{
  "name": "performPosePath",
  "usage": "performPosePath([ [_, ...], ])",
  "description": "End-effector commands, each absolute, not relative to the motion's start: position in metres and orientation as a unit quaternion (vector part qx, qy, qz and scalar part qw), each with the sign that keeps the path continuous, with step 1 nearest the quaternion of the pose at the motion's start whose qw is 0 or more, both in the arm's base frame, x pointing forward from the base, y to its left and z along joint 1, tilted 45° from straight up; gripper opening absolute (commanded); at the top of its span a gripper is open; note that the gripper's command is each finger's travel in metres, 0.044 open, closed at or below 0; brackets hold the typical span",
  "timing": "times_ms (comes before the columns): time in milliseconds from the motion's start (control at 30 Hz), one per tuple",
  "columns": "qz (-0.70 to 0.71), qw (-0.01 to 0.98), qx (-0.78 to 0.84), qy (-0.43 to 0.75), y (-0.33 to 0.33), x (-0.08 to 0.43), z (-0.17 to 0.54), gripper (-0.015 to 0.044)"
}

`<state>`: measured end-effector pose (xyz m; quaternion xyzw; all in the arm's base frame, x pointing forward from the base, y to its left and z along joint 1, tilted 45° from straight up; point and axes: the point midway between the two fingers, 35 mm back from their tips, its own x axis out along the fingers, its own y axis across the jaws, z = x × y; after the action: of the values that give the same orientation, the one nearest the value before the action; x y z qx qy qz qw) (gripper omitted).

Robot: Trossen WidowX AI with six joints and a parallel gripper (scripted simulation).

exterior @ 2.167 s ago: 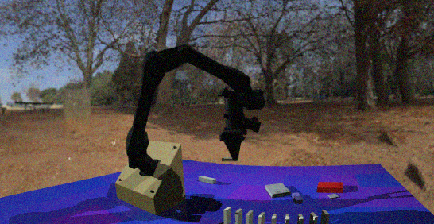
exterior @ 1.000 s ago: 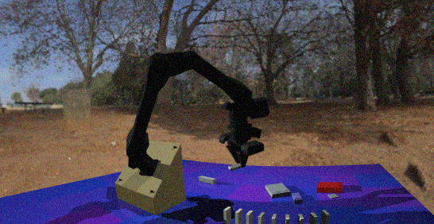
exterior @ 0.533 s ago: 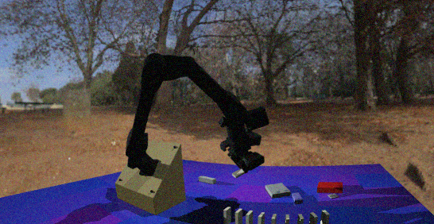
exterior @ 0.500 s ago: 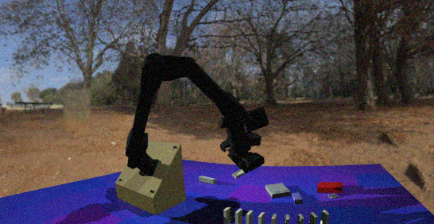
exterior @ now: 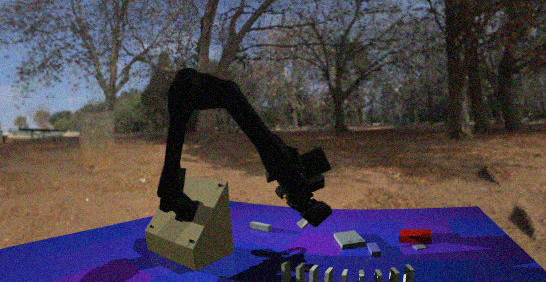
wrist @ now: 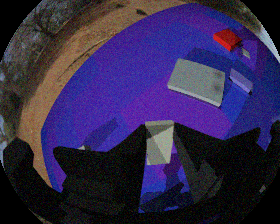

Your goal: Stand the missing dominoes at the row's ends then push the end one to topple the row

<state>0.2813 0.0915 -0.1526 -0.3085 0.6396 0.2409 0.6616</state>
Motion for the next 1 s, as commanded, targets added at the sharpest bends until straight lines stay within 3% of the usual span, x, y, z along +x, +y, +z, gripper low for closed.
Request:
performPosePath([
  [0, 0.264, 0.686, -0.298, 0.609, 0.091, 0.282, -0.152, 0.0107],
  [967, 0.345, 0.806, -0.294, 0.38, 0.079, 0.274, -0.11, 0.0107],
])
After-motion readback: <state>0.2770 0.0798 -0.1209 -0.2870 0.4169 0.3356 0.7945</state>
